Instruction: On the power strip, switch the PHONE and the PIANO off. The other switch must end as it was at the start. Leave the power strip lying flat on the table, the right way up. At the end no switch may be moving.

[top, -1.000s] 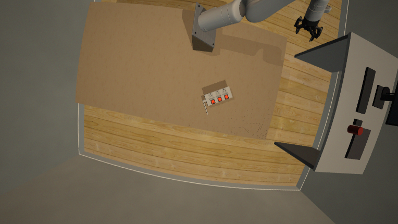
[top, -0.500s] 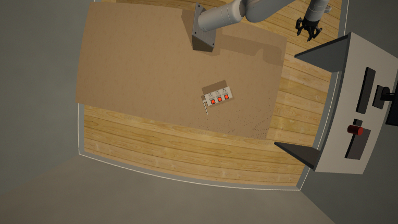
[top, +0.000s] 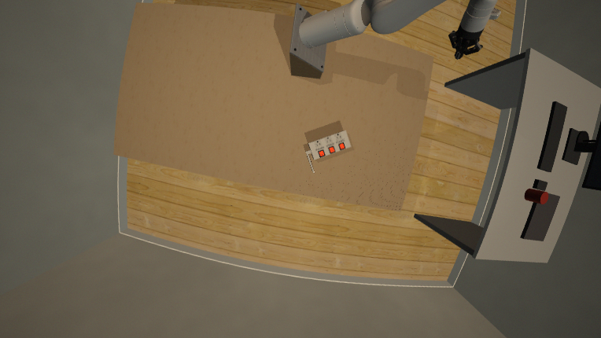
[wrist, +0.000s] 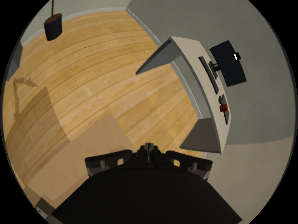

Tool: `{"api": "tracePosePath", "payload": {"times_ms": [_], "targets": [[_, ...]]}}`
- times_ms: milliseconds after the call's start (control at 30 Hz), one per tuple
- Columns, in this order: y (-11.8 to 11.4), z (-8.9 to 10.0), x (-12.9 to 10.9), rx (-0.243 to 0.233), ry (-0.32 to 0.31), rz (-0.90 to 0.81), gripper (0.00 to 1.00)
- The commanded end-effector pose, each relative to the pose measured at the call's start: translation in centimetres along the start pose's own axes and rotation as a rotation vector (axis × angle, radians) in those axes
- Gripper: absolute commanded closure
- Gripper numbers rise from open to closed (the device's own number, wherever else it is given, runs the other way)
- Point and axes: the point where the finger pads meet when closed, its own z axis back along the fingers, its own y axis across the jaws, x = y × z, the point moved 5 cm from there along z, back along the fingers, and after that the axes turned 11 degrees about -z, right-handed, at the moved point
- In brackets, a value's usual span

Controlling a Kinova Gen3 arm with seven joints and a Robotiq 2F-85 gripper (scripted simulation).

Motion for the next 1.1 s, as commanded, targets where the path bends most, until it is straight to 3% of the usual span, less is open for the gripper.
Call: {"api": "tracePosePath", "payload": {"times_ms": [0,567,1067], "targets": [[0.0,0.0,0.0,0.001,0.001,0.000,1.00],[0.4,0.0,-0.1,0.005,0.004,0.002,1.00],[3.2,-0.5,-0.5,0.035,0.022,0.021,1.00]]}}
